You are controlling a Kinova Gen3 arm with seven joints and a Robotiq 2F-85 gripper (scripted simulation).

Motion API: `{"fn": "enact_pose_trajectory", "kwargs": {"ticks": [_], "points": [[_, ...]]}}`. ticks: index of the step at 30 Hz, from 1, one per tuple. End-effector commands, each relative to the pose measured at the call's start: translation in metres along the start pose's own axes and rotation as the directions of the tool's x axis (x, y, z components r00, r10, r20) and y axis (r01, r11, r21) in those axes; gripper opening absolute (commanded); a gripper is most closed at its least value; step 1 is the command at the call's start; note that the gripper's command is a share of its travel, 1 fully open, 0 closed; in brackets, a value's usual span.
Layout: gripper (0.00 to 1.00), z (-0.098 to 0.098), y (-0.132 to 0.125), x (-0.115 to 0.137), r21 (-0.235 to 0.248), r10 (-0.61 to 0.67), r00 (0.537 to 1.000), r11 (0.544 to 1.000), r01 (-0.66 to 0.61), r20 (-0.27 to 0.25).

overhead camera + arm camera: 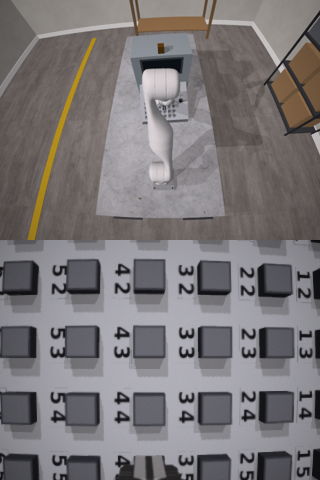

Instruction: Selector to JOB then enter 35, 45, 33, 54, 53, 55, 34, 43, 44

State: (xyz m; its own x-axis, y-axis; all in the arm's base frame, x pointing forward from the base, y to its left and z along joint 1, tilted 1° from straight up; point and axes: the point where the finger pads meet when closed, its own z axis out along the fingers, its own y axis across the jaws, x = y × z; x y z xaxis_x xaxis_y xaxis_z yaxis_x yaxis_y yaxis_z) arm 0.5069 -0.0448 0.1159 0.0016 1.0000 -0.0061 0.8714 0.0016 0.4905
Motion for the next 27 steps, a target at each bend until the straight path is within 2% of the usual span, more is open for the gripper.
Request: {"fn": "enact_pose_trajectory", "kwargs": {"ticks": [1, 27], "points": [[0.1, 0.0017, 0.0019, -0.0014, -0.003, -0.007, 1.0, 1.0, 0.007, 0.003], [0.1, -0.0042, 0.0, 0.0009, 0.001, -0.008, 1.0, 1.0, 0.008, -0.003]]}}
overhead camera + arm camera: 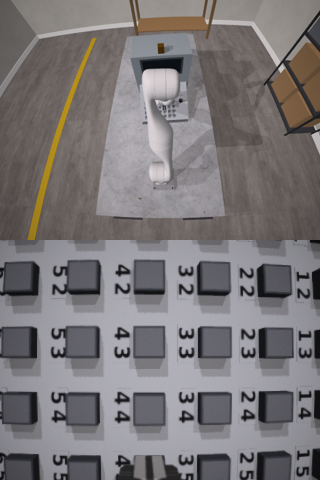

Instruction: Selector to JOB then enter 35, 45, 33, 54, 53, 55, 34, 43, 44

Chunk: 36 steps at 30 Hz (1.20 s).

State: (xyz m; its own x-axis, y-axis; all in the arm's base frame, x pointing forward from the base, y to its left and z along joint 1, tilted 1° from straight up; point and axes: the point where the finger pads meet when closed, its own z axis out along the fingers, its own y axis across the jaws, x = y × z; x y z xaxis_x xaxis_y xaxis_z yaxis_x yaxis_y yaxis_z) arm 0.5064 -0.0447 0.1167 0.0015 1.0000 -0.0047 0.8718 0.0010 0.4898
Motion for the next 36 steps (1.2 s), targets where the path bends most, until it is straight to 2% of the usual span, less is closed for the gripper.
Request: {"fn": "enact_pose_trajectory", "kwargs": {"ticks": [1, 21, 34, 36], "points": [[0.1, -0.004, -0.001, 0.001, 0.001, -0.009, 1.0, 1.0, 0.009, -0.002], [0.1, -0.031, -0.001, 0.001, 0.001, -0.008, 1.0, 1.0, 0.008, -0.003], [0.1, -0.033, -0.001, 0.0, -0.007, -0.008, 1.0, 1.0, 0.008, 0.007], [0.1, -0.033, -0.006, 0.009, -0.007, -0.012, 1.0, 1.0, 0.012, 0.001]]}}
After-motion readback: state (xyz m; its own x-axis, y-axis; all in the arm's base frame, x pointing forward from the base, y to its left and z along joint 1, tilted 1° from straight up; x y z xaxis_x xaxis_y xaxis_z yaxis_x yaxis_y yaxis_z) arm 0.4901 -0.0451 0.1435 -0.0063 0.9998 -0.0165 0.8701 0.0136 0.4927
